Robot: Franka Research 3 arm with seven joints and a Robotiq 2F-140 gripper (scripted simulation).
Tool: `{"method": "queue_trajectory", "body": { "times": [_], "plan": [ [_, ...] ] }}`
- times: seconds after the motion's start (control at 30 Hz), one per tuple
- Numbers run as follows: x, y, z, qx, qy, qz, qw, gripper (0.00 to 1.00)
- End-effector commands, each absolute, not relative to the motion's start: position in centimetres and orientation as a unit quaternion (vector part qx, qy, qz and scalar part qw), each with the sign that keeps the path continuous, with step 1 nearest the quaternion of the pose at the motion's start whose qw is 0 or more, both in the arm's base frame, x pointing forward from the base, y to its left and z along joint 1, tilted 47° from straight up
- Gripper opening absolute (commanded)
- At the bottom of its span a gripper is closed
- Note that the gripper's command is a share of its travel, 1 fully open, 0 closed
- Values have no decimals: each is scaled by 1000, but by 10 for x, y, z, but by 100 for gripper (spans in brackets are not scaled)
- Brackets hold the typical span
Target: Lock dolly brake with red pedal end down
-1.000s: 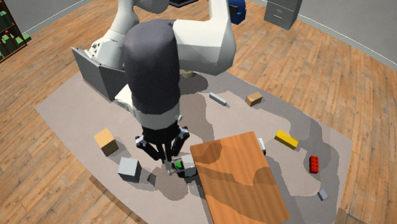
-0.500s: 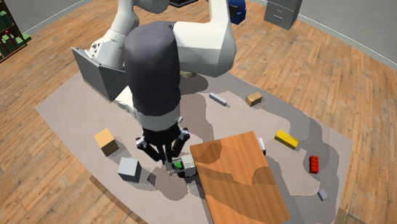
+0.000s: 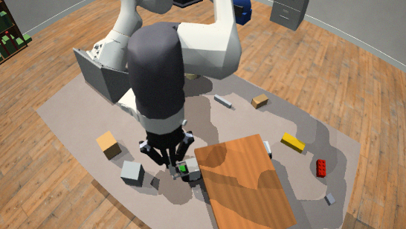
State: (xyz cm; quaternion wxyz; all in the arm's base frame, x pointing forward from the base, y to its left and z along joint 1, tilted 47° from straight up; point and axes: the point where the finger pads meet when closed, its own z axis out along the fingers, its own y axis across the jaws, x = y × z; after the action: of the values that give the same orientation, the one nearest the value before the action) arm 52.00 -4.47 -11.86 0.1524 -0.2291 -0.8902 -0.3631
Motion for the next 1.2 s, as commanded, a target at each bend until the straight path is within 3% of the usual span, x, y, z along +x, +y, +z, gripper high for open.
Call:
{"method": "queue_trajectory", "body": {
  "times": [0.0,1.17],
  "plan": [
    [519,-40,-121,-227,-890,-365,154,0],
    [518,-35,-126,-227,-890,-365,154,0]
  ]
}}
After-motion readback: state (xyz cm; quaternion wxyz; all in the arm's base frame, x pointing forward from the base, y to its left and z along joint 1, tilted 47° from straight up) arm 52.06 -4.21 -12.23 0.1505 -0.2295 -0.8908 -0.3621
